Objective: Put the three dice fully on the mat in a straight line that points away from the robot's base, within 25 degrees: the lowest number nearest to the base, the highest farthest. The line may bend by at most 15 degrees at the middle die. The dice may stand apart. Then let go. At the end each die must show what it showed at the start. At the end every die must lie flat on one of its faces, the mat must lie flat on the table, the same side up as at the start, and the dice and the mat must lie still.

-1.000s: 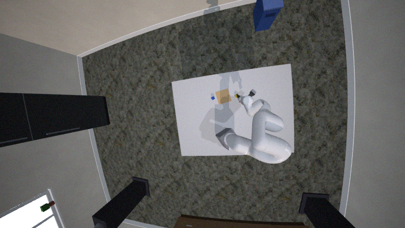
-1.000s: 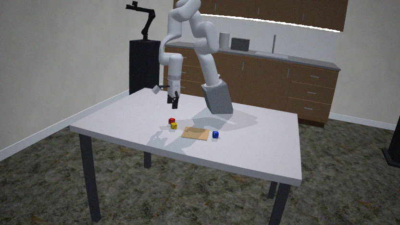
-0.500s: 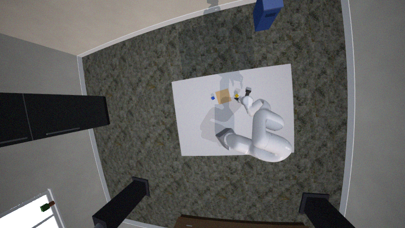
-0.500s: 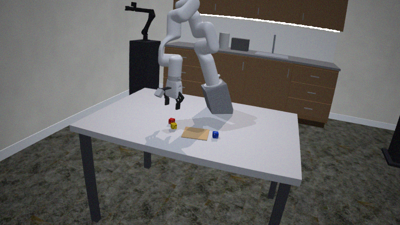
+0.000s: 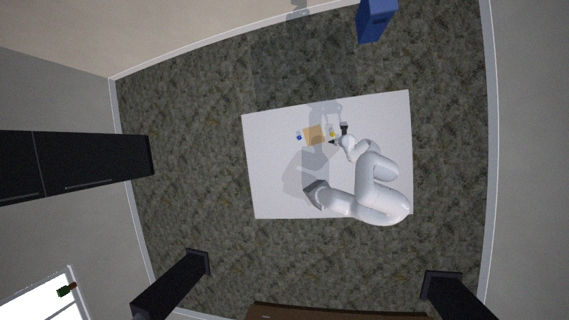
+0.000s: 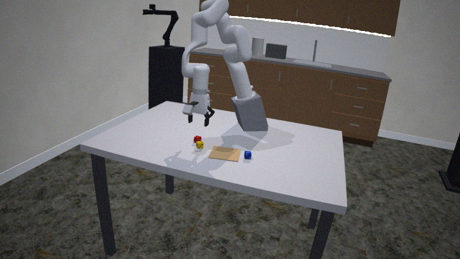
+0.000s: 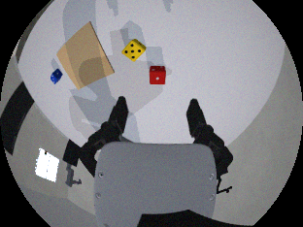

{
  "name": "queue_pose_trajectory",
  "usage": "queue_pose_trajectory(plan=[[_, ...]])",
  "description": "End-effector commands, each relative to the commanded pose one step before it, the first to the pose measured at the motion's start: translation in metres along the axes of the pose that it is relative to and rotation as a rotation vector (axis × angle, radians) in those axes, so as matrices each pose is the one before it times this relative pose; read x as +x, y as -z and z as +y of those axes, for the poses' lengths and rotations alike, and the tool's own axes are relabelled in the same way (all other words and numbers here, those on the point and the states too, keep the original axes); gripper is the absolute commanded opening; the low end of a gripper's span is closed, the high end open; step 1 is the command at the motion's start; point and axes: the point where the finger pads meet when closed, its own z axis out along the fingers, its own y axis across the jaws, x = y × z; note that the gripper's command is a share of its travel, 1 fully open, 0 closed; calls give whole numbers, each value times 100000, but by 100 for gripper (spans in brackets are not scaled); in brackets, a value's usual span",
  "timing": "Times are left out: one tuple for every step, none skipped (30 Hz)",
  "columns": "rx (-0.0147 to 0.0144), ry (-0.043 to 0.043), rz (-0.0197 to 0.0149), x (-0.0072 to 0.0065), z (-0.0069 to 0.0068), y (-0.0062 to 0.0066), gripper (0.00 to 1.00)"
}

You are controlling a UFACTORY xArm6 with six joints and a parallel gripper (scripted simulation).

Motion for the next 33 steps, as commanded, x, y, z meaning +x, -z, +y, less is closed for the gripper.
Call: queue_pose_trajectory(plan=[[682,1032,-586,112,31,55,100],[0,0,0,0,0,0,47],[0,0,0,0,0,0,47],[0,0,0,0,0,0,47],[0,0,0,0,0,0,47],[0,0,0,0,0,0,47],[0,0,0,0,0,0,47],[0,0,0,0,0,0,47],[0,0,0,0,0,0,47],[0,0,0,0,0,0,47],[0,0,0,0,0,0,47],[0,0,0,0,0,0,47],[0,0,0,0,0,0,47],[0,0,0,0,0,0,47],[0,0,0,0,0,0,47],[0,0,0,0,0,0,47],[0,0,0,0,0,0,47],[0,0,0,0,0,0,47],[0,0,0,0,0,0,47],[0,0,0,0,0,0,47],[0,0,0,0,0,0,47],[0,0,0,0,0,0,47],[0,0,0,0,0,0,47],[0,0,0,0,0,0,47],[0,0,0,0,0,0,47],[0,0,0,0,0,0,47],[0,0,0,0,0,0,47],[0,0,0,0,0,0,47],[0,0,0,0,0,0,47],[0,0,0,0,0,0,47],[0,0,0,0,0,0,47],[0,0,0,0,0,0,47],[0,0,0,0,0,0,47]])
